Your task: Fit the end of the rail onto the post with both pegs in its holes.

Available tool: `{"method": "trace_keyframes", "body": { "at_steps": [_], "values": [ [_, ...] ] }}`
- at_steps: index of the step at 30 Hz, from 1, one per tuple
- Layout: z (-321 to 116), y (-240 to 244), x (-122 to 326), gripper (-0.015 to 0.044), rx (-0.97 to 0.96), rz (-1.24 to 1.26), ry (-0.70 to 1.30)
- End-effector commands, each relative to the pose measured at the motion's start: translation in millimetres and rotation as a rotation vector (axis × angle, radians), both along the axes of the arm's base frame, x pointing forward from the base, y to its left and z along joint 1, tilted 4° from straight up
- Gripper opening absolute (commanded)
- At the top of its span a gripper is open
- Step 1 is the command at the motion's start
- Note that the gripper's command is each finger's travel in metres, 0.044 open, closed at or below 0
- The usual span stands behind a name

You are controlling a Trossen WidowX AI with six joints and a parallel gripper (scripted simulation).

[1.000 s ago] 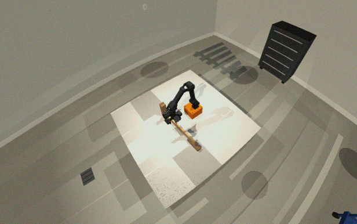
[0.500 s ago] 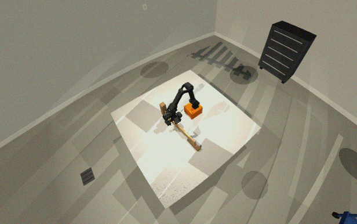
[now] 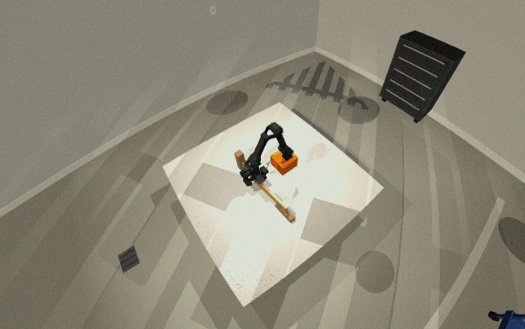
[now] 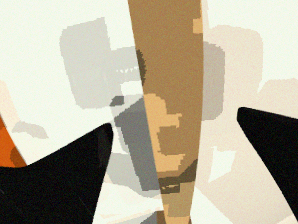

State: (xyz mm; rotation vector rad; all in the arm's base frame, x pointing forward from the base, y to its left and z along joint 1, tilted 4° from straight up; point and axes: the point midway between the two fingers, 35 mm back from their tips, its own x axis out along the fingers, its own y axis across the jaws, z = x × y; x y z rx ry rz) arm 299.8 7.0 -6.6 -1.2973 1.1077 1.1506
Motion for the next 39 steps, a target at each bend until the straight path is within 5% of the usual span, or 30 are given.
{"method": "trace_keyframes", "body": {
  "at_steps": [1,4,18,26,39],
  "values": [
    [-9.8,0.5,-4.9,0.044,0.004,0.007,0.017],
    [-10.8,0.5,-5.0,0.044,0.004,0.007,0.017],
    [-10.8,0.5,-5.0,0.0072,0.004,0.007,0.017],
    [-10.8,0.5,-5.0,0.0,0.004,0.007,0.017],
    [-9.4,-0.1,-4.4,0.0,0.004,0.007,0.017]
  ]
}}
